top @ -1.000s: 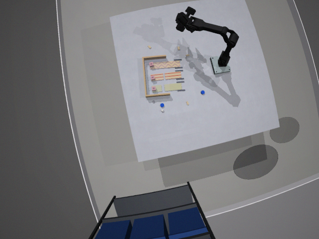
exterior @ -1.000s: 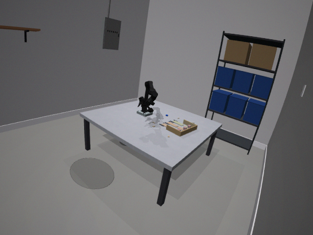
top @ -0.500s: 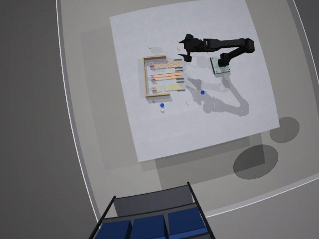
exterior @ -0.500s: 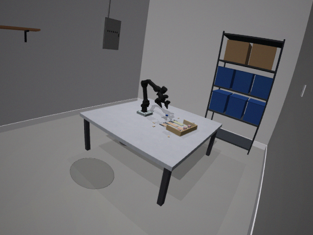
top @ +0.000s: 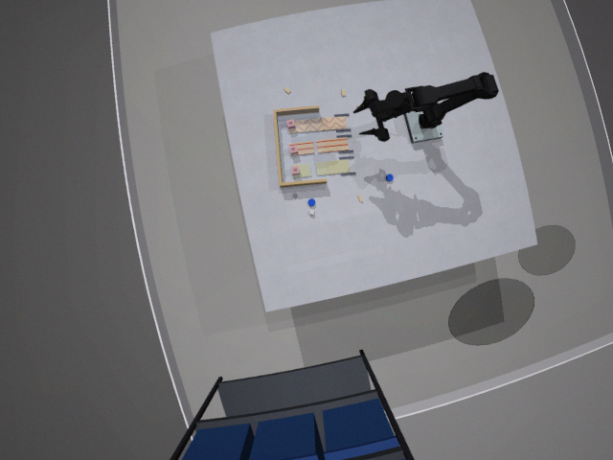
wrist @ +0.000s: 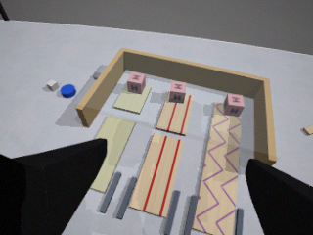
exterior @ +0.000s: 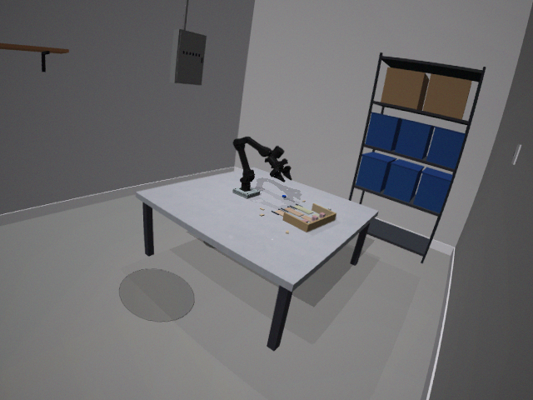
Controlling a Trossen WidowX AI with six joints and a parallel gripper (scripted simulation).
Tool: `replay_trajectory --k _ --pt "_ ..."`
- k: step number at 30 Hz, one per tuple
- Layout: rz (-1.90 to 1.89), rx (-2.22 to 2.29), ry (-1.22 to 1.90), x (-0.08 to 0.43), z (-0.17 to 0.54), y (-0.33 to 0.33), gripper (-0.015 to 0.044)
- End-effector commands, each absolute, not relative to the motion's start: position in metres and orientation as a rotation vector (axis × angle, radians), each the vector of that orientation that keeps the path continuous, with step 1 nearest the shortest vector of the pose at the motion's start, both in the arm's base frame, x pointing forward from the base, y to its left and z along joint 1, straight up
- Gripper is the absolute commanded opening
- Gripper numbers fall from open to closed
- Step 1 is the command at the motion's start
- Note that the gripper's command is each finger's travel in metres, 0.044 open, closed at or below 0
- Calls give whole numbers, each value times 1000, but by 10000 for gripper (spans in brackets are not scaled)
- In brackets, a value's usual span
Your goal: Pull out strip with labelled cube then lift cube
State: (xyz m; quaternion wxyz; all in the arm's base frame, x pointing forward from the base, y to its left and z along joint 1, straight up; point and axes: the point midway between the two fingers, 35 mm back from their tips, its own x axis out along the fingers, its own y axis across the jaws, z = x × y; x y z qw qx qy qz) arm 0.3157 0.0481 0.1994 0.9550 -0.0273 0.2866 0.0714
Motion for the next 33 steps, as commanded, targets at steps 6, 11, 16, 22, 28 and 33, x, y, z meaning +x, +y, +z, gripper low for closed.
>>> replay_trajectory --k 6,11,16,22,28,33 --pt "156 -47 586 314 197 51 400" --pt "156 -47 586 314 197 51 400" --pt "121 -55 750 332 184 41 269" --pt "67 -54 1035 360 155 21 111" --pt "24 -32 1321 378 120 -3 0" --pt "1 -3 1526 384 92 -21 0"
